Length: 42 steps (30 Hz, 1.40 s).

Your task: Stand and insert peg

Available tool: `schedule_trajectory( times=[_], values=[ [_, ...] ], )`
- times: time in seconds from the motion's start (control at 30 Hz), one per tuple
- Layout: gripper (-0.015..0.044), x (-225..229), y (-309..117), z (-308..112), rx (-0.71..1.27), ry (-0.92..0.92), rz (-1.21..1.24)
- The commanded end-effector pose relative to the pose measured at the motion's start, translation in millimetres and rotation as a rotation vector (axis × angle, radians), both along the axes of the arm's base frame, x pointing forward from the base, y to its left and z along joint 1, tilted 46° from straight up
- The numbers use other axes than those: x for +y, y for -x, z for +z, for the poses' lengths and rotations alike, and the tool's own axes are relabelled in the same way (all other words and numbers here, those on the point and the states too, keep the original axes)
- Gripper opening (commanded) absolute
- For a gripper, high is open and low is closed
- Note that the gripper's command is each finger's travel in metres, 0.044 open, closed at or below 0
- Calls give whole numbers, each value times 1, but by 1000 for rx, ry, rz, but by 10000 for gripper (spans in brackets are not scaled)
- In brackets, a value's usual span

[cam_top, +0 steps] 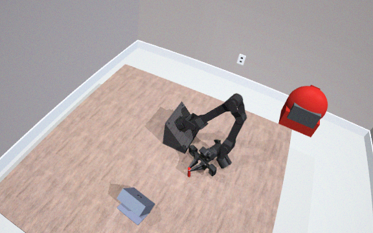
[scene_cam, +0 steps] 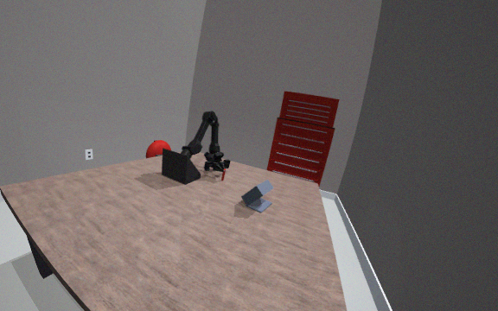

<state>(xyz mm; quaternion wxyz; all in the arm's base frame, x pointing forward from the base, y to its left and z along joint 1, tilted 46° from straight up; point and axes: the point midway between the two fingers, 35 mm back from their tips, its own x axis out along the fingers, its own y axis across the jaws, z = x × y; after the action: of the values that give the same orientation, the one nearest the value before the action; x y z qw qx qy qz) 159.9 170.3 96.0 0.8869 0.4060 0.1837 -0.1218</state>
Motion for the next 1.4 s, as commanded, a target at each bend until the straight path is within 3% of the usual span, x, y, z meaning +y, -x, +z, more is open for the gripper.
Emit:
schedule_trajectory(
  times=[0.0, 1.0, 1.13, 1.37],
  values=[
    [51, 2, 1, -1, 0, 0, 0],
    [51, 3, 5, 0, -13, -2, -14],
    [130, 1, 4, 0, -14, -2, -15],
    [130, 1, 4, 0, -14, -2, -15]
  ],
)
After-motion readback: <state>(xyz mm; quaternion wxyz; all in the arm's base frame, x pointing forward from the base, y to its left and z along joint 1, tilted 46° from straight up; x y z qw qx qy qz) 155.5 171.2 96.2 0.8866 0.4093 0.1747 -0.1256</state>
